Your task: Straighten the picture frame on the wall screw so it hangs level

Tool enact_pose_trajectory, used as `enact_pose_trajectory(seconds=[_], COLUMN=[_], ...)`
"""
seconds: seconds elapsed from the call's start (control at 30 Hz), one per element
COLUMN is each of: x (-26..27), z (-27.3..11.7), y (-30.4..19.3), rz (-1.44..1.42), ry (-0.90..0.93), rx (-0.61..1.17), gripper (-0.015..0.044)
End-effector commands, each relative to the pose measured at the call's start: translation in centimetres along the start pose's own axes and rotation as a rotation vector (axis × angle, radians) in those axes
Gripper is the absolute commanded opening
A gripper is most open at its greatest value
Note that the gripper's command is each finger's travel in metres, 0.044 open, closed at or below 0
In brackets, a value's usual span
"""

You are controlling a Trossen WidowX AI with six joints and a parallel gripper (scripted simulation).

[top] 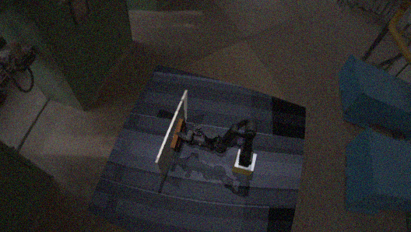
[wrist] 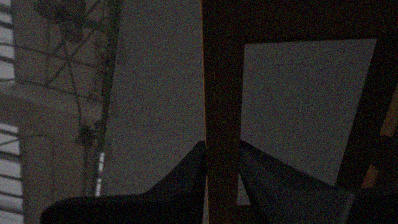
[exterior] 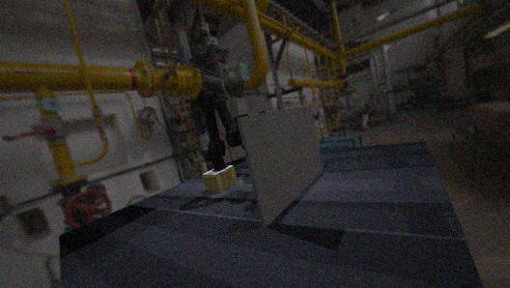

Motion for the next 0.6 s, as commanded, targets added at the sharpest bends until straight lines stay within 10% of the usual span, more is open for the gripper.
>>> enact_pose_trajectory(seconds=[0.0, 0.57], x=[0.06, -0.51], z=[0.03, 0.04], y=[0.05, 0.15], rz=[0.004, 0.004], ry=[0.011, 0.011], rx=[-0.001, -0.001], gripper=[0.0, 0.0])
Point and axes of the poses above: the point midway between the two fingers, 35 mm back from their tips, its own z axis out along the fingers, its own x axis across the jaws, y = z × x, the point moved 8 cm from there along -z, back along the fingers, and after that the axes turned 6 degrees about z, right-handed, at the moved point
